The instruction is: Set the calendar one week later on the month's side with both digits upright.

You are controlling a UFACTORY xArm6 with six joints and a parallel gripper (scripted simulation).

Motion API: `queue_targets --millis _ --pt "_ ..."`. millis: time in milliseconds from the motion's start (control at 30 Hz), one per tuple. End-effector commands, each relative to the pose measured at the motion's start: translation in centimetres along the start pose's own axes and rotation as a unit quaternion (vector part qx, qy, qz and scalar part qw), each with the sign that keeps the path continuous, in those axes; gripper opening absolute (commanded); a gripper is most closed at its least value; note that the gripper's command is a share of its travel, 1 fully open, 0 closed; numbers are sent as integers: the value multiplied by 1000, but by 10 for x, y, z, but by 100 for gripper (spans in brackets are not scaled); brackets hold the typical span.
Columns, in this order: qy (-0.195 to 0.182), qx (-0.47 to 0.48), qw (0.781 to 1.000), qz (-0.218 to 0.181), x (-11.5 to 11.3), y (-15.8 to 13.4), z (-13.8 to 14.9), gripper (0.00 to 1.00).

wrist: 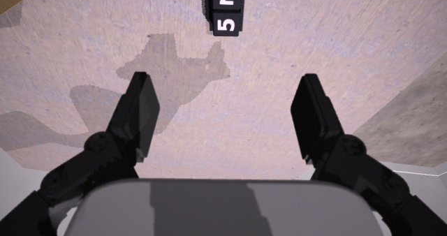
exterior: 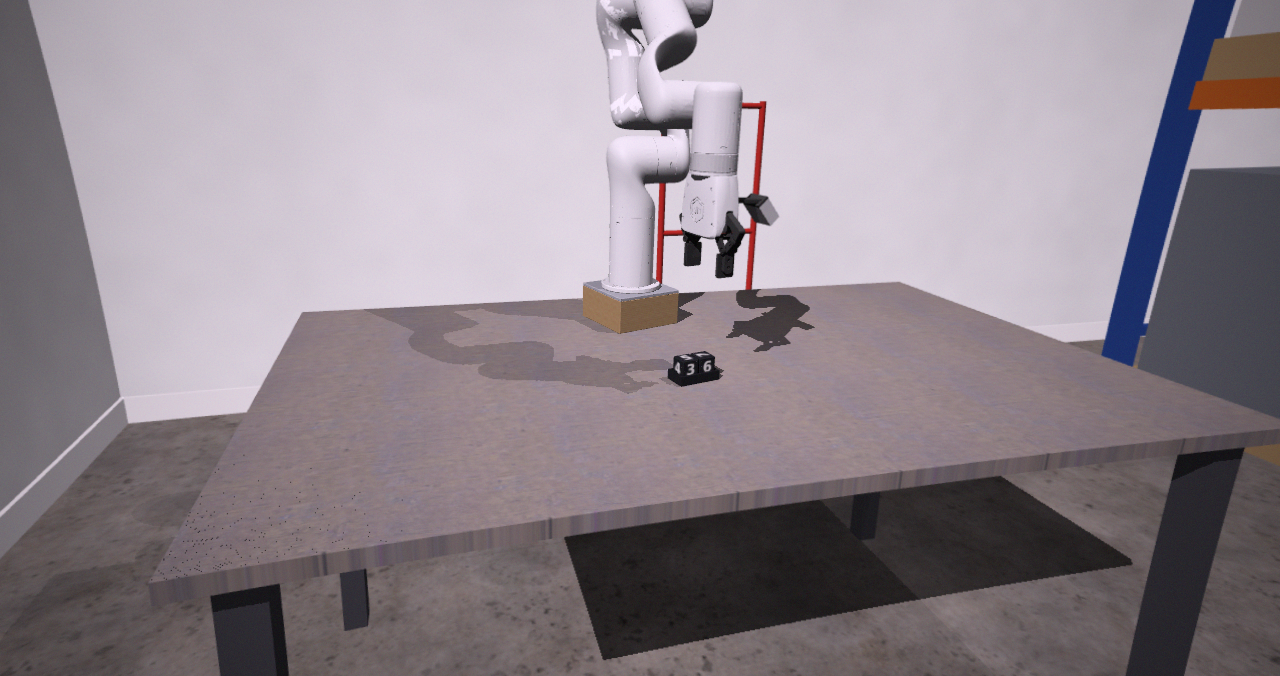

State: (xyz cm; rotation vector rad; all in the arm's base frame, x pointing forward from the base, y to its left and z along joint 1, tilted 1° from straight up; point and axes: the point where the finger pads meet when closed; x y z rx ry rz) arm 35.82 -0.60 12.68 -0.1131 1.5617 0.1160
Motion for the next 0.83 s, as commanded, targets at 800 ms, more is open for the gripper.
queue_targets --millis 800 --pt "-2 0 1000 0 -1 0 1 100"
Point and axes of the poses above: the point where the finger pads meet when closed, its own x axis out along the fingers, its own z axis across the jaws, y = z × x, and after that the axes turned 1 degree about -x, right-handed
